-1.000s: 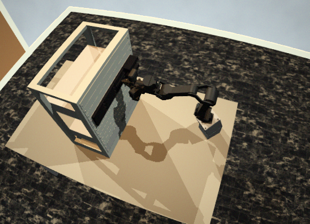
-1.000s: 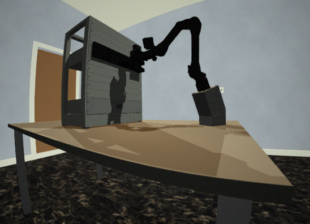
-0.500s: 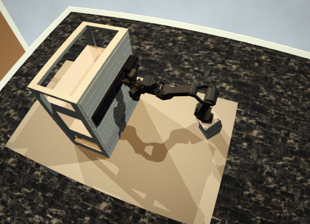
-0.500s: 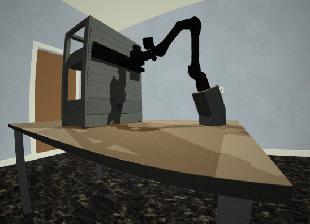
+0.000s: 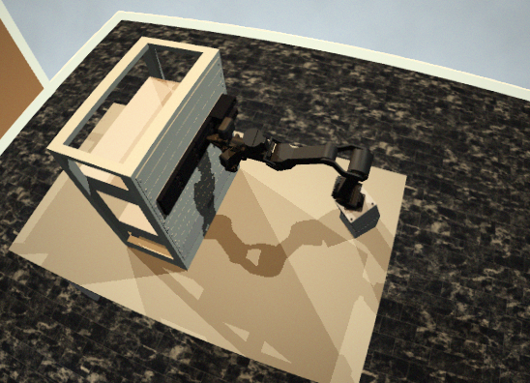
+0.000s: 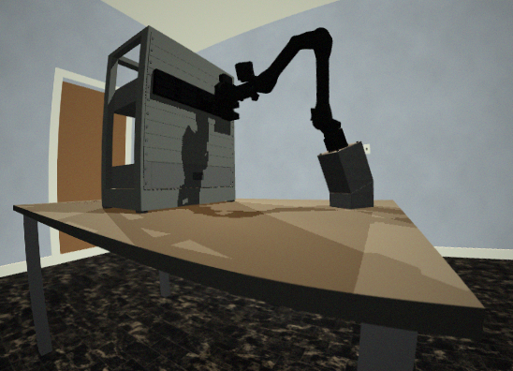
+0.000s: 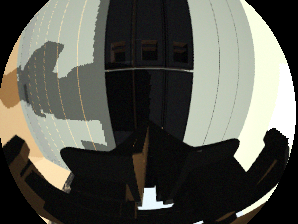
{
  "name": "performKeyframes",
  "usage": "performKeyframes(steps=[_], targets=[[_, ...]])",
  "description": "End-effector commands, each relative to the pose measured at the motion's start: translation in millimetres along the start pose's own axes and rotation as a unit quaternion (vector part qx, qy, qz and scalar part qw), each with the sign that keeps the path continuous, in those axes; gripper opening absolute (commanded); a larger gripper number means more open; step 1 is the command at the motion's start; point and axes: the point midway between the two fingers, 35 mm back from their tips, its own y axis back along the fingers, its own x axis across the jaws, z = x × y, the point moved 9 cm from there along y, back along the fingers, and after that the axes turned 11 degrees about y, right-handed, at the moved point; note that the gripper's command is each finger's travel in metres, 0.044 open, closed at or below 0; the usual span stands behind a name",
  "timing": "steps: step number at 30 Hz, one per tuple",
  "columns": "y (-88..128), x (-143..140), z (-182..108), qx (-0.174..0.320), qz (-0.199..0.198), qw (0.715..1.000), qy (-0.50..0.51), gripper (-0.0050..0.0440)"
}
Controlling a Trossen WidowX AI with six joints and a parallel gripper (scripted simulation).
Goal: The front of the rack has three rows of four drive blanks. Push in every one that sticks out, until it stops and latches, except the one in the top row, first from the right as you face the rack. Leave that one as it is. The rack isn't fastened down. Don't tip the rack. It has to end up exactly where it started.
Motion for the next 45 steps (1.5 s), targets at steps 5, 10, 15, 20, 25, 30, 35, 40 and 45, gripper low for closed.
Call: performKeyframes(steps=[5, 10, 15, 20, 25, 30, 35, 40, 45], targets=[[-0.1, -17.1, 2.0, -0.004, -0.027, 1.000, -0.002, 0.0000], [-0.1, -17.1, 2.0, -0.004, -0.027, 1.000, -0.002, 0.0000], [-0.1, -17.1, 2.0, -0.004, -0.027, 1.000, -0.002, 0.0000], [-2.6, -18.3, 2.2, -0.004, -0.027, 1.000, -0.002, 0.0000], [-4.3, -19.1, 2.3, -0.004, -0.027, 1.000, -0.002, 0.0000], [-4.3, -19.1, 2.3, -0.004, -0.027, 1.000, -0.002, 0.0000], [-4.3, -19.1, 2.3, -0.004, -0.027, 1.000, -0.002, 0.0000], [-4.3, -19.1, 2.3, -0.004, -0.027, 1.000, -0.002, 0.0000], [-4.3, -19.1, 2.3, -0.004, -0.027, 1.000, -0.002, 0.0000]])
